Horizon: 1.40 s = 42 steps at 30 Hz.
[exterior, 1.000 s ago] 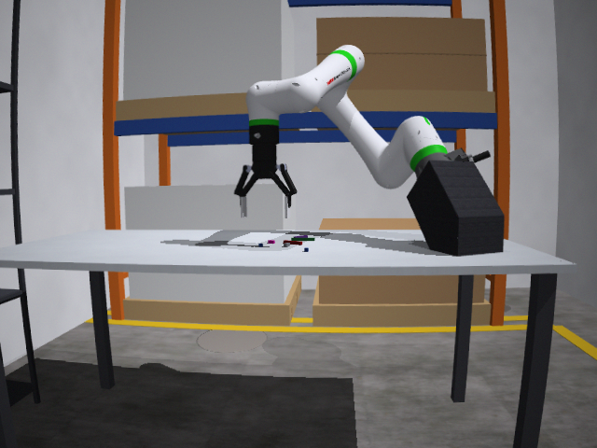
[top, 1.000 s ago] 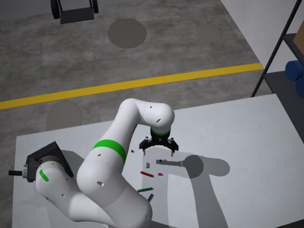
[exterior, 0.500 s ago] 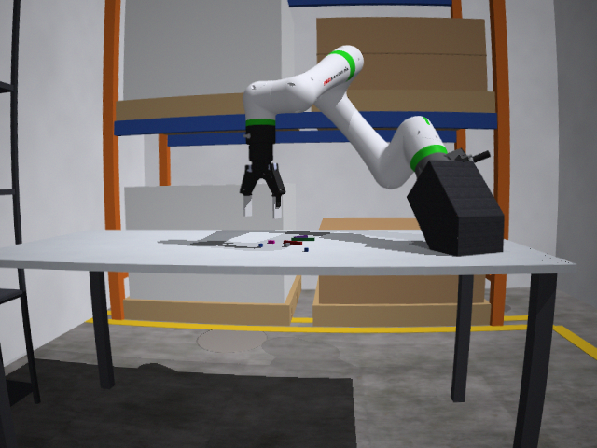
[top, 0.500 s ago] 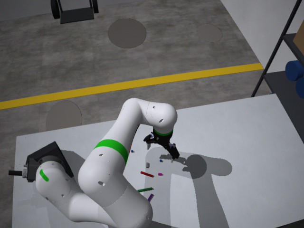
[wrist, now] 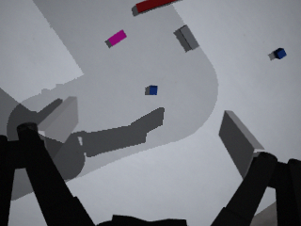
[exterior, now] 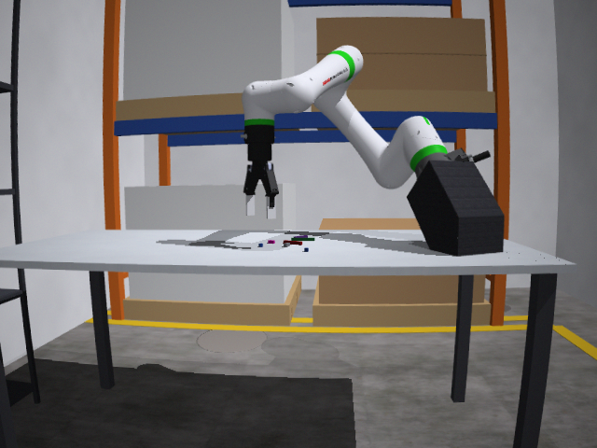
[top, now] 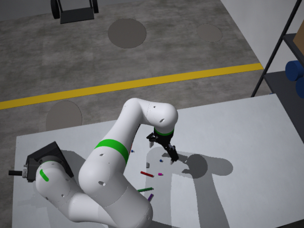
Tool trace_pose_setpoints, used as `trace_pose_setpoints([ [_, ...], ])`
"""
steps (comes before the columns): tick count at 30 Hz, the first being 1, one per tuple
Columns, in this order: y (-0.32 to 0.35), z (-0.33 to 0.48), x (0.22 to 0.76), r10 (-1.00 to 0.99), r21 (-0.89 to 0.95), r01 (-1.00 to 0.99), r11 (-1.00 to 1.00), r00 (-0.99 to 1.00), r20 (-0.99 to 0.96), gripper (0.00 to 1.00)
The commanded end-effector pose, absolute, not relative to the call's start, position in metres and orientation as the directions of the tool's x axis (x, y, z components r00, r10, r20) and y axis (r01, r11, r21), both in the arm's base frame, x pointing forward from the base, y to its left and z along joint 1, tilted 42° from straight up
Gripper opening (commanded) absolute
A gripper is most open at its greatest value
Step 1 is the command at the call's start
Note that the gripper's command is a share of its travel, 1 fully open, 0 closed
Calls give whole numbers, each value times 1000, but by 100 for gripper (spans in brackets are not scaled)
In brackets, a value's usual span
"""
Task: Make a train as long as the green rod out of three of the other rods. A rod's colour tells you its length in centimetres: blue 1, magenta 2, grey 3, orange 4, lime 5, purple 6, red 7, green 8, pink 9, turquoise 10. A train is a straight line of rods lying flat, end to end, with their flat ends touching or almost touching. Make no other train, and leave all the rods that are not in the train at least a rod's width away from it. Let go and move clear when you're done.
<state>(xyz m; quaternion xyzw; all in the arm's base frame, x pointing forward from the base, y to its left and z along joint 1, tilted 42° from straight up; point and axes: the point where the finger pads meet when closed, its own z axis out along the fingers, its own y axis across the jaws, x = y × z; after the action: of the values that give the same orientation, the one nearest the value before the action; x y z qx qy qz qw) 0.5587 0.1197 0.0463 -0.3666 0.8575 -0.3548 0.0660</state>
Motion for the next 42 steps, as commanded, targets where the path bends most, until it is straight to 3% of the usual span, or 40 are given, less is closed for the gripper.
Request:
trace_pose_setpoints([
  [1, 120, 46, 559, -676, -657, -582, 480, -722, 146, 100],
  [2, 120, 46, 559, -676, -657, -582, 480, -722, 146, 15],
  [42, 120, 46, 559, -676, -656, -582, 480, -722, 146, 15],
])
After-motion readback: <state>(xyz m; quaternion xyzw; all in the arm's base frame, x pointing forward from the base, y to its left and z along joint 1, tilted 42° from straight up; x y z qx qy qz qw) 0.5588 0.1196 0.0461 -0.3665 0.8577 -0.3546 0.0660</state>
